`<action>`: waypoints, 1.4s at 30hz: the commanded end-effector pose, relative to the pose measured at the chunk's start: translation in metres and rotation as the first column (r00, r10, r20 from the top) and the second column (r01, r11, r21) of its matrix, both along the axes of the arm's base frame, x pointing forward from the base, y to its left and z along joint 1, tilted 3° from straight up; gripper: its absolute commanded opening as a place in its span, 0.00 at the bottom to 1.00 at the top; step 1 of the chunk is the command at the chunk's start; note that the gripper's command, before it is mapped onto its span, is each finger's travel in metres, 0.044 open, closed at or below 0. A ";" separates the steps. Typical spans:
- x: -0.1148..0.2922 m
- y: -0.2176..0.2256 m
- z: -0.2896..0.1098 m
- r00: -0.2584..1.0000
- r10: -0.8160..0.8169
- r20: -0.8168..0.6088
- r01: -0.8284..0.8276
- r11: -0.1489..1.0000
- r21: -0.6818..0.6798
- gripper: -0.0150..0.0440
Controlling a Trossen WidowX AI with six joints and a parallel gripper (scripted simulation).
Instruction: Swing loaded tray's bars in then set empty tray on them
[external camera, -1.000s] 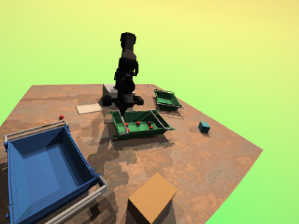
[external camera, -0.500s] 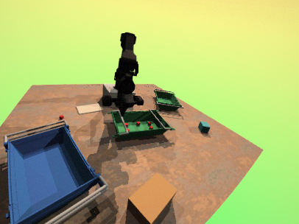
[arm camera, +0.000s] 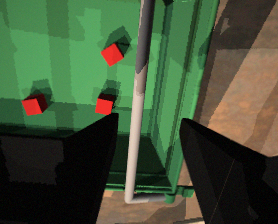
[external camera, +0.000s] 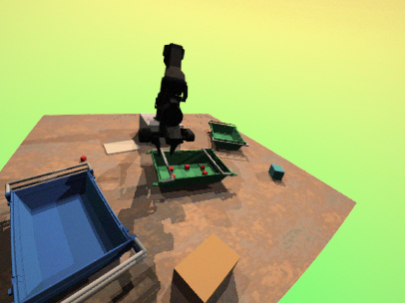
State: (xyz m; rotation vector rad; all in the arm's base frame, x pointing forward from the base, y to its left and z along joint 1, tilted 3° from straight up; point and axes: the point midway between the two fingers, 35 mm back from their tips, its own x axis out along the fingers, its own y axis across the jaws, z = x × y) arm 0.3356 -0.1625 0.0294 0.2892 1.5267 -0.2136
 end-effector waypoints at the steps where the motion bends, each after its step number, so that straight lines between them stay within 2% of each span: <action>1: 0.006 -0.005 0.027 1.000 0.001 0.012 -0.001 1.000 -0.007 0.74; 7: 0.002 -0.008 0.112 1.000 0.001 0.012 -0.001 1.000 -0.007 1.00; 10: -0.005 -0.006 0.146 1.000 0.001 0.011 -0.001 1.000 -0.007 1.00; 11: -0.006 -0.005 0.148 1.000 0.001 0.011 -0.001 1.000 -0.007 1.00; 12: 0.003 -0.005 0.117 1.000 0.012 0.012 -0.011 1.000 -0.007 1.00; 13: 0.007 0.004 0.116 0.999 0.052 0.013 -0.052 0.999 -0.009 1.00; 16: 0.023 0.053 0.108 0.960 0.279 0.018 -0.278 0.960 -0.020 1.00; 20: 0.034 0.118 0.097 0.837 0.546 0.021 -0.545 0.837 -0.035 1.00; 26: 0.025 0.222 0.080 0.498 0.867 0.020 -0.865 0.498 -0.059 1.00; 31: -0.004 0.300 0.066 0.134 0.991 0.014 -0.988 0.135 -0.077 1.00; 36: -0.052 0.369 0.052 -0.256 0.967 0.004 -0.962 -0.255 -0.094 1.00; 42: -0.128 0.431 0.035 -0.671 0.741 -0.014 -0.736 -0.668 -0.111 1.00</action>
